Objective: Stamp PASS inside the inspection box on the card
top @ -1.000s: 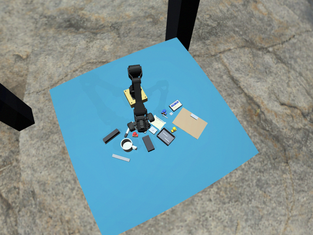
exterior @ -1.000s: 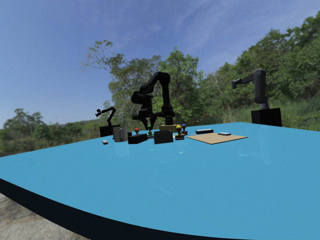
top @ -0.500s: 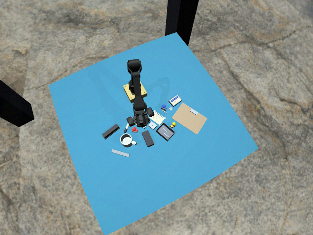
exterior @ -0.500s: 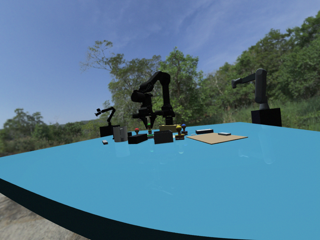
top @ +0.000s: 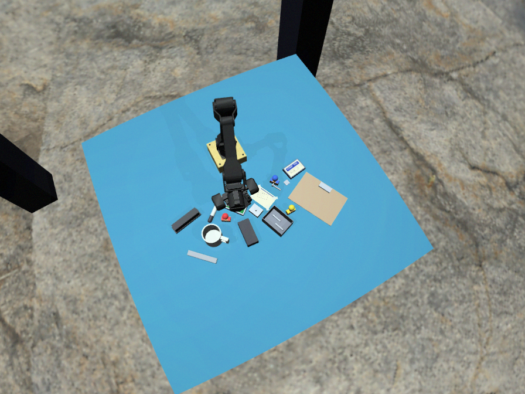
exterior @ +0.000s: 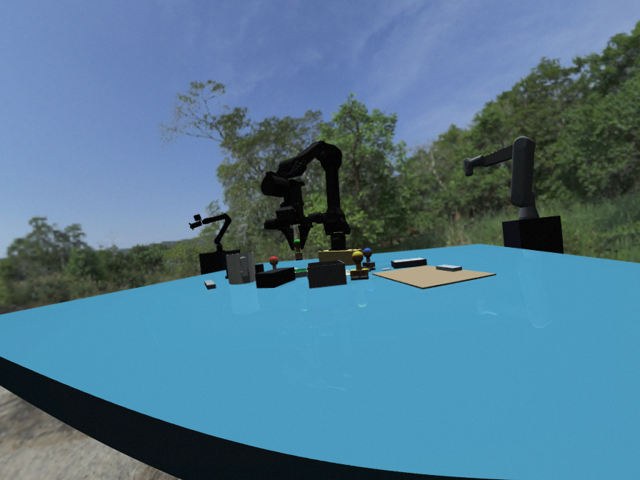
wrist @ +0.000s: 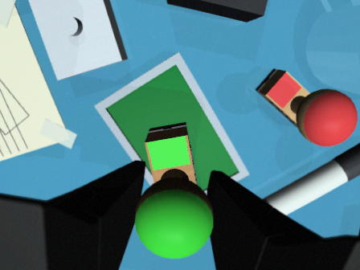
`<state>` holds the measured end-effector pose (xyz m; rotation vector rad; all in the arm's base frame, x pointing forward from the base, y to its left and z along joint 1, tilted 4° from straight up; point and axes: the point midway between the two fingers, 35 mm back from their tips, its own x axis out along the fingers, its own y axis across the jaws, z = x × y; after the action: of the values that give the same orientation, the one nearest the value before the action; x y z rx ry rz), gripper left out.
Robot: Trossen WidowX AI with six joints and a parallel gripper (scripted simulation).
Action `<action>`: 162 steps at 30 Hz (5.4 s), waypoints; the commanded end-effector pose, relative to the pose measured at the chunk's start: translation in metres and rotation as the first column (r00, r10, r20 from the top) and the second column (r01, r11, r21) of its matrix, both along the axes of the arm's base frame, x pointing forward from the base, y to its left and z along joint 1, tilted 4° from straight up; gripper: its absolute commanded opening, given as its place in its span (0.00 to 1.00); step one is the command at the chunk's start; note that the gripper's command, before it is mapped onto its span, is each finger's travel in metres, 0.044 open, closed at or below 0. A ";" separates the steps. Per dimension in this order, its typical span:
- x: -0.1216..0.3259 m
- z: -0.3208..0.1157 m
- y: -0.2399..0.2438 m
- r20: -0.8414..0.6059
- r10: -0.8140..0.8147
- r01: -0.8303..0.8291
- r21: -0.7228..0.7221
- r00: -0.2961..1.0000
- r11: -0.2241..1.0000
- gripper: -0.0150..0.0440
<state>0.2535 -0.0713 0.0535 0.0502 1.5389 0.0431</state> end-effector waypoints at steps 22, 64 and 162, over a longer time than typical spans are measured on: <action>0.010 0.025 0.046 0.016 0.163 -0.163 -0.001 0.987 0.987 0.25; 0.009 0.017 0.129 0.037 0.413 -0.414 0.003 0.910 0.910 0.25; 0.007 -0.037 0.133 0.046 0.407 -0.407 0.005 0.912 0.913 0.25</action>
<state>0.2608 0.0604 0.0173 -0.2699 1.4814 0.3845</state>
